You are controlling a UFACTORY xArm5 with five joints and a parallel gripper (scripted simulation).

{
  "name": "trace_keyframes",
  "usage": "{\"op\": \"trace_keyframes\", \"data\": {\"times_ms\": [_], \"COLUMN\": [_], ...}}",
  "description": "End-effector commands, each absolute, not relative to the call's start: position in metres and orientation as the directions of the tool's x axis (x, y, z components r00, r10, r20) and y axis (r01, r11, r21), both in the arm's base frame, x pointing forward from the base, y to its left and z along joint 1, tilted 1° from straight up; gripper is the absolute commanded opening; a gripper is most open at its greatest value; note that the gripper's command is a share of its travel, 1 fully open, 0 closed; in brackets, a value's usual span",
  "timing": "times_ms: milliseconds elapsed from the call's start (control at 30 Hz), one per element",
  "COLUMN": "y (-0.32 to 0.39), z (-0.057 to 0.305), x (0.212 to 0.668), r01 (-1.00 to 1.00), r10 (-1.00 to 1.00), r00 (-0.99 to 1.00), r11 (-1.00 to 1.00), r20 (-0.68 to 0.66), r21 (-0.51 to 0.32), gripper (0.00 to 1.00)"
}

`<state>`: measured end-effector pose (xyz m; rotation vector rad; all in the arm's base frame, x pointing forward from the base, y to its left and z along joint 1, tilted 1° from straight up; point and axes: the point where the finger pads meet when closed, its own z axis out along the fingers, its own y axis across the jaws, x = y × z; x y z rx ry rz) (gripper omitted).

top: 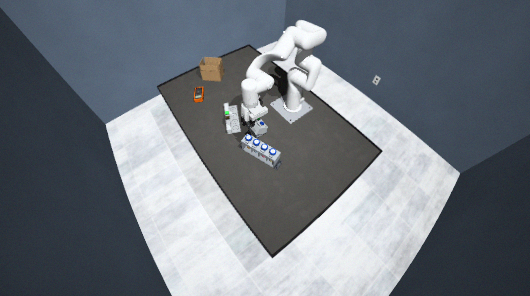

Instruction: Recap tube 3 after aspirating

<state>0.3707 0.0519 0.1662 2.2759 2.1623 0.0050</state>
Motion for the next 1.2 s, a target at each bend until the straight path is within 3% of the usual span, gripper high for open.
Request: {"op": "trace_keyframes", "data": {"times_ms": [0,467,1167], "y": [0.036,-0.015,-0.015], "z": [0.157,0.119,0.101], "x": [0.350,0.283,0.283], "r01": [0.999,0.999,0.999], "r10": [0.999,0.999,0.999], "r00": [0.052,0.052,0.052], "r11": [-0.052,-0.052,-0.052], "r20": [-0.011,-0.011,-0.011], "r21": [0.012,0.011,0.011], "gripper": [0.00,0.00,0.00]}}
